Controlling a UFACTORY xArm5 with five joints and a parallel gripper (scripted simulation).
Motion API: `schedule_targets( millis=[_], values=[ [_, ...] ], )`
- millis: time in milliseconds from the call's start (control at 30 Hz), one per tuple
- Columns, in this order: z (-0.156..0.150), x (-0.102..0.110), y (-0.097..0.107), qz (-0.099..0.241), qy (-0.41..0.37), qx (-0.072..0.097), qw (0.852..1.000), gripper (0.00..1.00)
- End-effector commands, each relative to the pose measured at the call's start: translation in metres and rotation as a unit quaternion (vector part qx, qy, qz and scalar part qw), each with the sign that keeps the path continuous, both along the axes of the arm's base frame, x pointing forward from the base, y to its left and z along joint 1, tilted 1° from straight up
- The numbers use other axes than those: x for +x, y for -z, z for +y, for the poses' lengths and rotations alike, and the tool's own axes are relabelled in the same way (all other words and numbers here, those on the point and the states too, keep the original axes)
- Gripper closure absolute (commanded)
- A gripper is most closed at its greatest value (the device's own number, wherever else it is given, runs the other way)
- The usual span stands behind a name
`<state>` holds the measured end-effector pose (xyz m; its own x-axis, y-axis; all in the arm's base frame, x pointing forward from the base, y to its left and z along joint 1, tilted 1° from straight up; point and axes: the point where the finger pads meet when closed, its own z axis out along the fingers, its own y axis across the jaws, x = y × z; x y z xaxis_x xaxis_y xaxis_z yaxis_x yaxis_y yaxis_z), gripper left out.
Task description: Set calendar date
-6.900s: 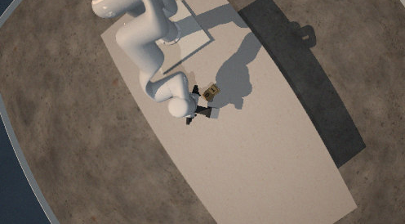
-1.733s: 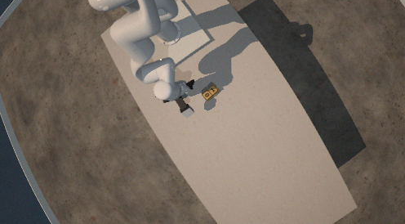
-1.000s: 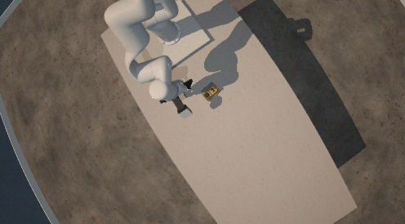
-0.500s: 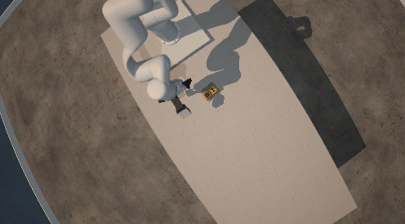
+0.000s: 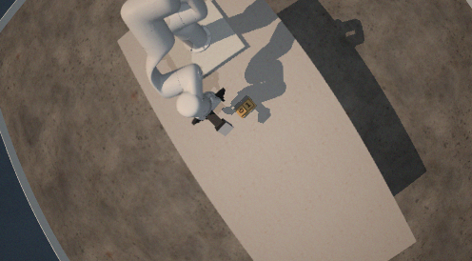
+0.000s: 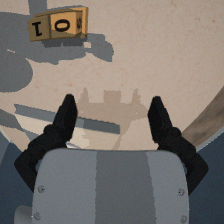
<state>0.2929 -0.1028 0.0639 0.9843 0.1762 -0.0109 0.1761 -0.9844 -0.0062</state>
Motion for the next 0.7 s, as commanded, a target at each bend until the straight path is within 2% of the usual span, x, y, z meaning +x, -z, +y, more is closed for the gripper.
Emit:
schedule_targets(
  millis=[0, 67, 100, 233, 333, 533, 633, 667],
  values=[
    [0.008, 0.009, -0.003, -0.001, -0.071, 0.0, 0.997, 0.0],
    [0.009, 0.01, -0.003, -0.001, -0.08, 0.001, 0.997, 0.0],
    [0.015, 0.015, -0.005, -0.001, -0.127, 0.001, 0.992, 0.0],
    [0.022, 0.02, -0.006, -0.001, -0.177, 0.001, 0.984, 0.0],
    [0.029, 0.025, -0.008, -0.001, -0.229, 0.002, 0.973, 0.0],
    [0.044, 0.036, -0.012, -0.001, -0.333, 0.003, 0.943, 0.0],
    [0.044, 0.036, -0.012, -0.001, -0.334, 0.003, 0.943, 0.0],
    [0.052, 0.041, -0.013, -0.001, -0.385, 0.004, 0.923, 0.0]
  ],
)
